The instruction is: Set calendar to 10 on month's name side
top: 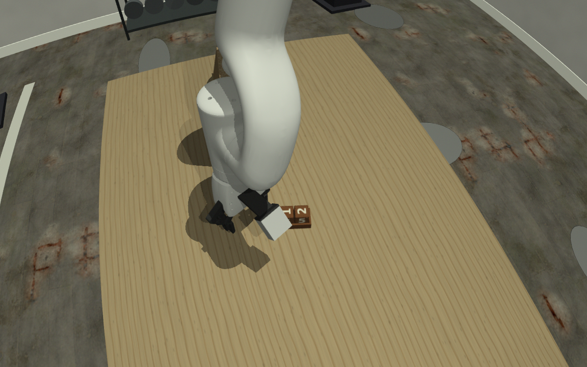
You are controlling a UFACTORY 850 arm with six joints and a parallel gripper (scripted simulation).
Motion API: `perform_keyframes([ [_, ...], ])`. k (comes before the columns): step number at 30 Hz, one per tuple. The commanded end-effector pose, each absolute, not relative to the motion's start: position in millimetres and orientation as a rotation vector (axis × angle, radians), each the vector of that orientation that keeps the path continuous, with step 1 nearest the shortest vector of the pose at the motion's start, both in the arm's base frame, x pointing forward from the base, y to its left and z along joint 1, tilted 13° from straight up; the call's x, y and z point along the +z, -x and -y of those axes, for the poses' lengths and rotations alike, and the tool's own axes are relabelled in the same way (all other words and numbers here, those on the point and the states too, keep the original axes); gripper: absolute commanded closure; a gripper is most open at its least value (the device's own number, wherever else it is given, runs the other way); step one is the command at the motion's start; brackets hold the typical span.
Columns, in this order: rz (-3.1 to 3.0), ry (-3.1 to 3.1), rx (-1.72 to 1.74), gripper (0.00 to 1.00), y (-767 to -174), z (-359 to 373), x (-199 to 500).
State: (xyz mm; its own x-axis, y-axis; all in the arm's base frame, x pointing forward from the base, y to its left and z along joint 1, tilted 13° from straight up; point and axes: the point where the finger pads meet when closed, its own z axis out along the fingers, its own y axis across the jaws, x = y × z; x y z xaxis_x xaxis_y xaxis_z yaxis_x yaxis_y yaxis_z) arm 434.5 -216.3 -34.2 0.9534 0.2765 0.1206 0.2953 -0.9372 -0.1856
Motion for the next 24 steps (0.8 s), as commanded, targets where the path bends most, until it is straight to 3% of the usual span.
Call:
perform_keyframes([
  [1,0.367,2.912,-0.132,0.0,-414.9,214.3,-34.4],
  [24,-0.004,2.927,-0.093,0.0,-381.2,210.2,-35.7],
])
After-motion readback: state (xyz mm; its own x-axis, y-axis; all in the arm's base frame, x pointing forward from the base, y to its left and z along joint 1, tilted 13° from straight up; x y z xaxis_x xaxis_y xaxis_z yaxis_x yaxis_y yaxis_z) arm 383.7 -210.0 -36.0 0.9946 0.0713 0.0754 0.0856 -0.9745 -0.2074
